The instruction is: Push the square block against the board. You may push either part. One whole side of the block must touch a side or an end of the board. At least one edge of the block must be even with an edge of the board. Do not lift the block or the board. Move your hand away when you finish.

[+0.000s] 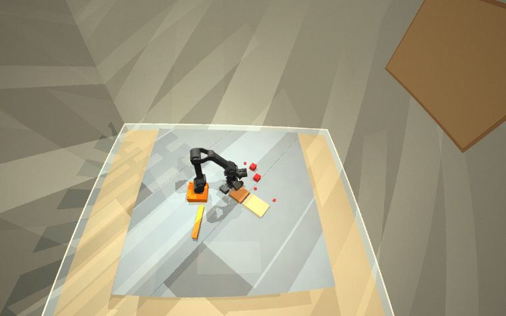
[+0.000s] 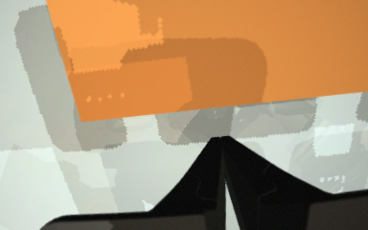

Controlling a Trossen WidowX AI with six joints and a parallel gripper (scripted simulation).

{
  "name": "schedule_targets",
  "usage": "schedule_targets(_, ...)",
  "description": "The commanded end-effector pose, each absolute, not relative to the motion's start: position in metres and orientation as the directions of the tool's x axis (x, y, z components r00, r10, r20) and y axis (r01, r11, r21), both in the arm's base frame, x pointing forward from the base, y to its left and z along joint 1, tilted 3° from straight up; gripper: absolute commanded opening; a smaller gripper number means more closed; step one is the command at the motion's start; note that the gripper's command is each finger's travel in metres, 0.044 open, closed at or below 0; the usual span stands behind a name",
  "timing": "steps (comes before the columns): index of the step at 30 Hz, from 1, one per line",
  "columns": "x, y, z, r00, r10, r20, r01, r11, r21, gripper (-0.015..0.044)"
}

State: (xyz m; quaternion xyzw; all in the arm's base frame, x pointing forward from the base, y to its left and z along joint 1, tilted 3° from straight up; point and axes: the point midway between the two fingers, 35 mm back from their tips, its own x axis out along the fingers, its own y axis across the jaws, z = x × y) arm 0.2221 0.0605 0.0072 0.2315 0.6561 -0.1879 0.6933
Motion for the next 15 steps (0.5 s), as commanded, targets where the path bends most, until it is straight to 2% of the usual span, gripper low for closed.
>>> schedule_targets(1,0.224,0.059,0.005,0.066,0.039,-0.997,0.567,0.821,0.07,0.0)
schedule_targets(15,0.236,0.052,0.006,0.067,0.038,-0.997,0.567,0.821,0.069,0.0)
